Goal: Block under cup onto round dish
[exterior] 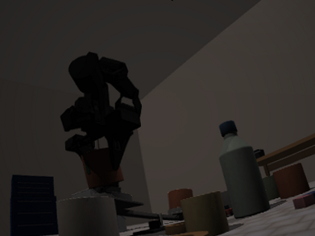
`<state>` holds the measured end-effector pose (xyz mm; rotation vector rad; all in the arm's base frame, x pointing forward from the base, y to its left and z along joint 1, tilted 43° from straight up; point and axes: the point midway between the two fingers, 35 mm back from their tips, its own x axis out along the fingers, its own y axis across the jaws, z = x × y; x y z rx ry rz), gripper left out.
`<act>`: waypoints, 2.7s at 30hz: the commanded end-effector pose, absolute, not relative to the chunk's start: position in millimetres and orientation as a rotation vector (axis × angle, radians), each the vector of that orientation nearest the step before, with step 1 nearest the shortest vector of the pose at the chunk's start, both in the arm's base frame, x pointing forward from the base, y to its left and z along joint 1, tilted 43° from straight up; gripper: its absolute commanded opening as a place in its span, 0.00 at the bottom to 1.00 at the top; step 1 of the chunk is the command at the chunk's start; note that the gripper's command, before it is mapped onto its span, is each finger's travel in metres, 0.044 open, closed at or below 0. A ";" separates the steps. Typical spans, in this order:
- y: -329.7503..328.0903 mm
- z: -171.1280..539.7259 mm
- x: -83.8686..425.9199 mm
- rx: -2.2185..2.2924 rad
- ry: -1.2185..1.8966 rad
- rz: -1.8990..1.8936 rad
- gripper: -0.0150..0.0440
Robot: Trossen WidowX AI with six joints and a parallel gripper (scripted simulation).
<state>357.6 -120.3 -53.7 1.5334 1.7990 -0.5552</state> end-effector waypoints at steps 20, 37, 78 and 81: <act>-142.6 -26.7 357.5 1.523 1.786 -0.551 0.25; -145.5 -21.8 354.7 1.533 1.802 -0.554 0.25; -145.5 -21.8 354.7 1.533 1.802 -0.554 0.25; -145.5 -21.8 354.7 1.533 1.802 -0.554 0.25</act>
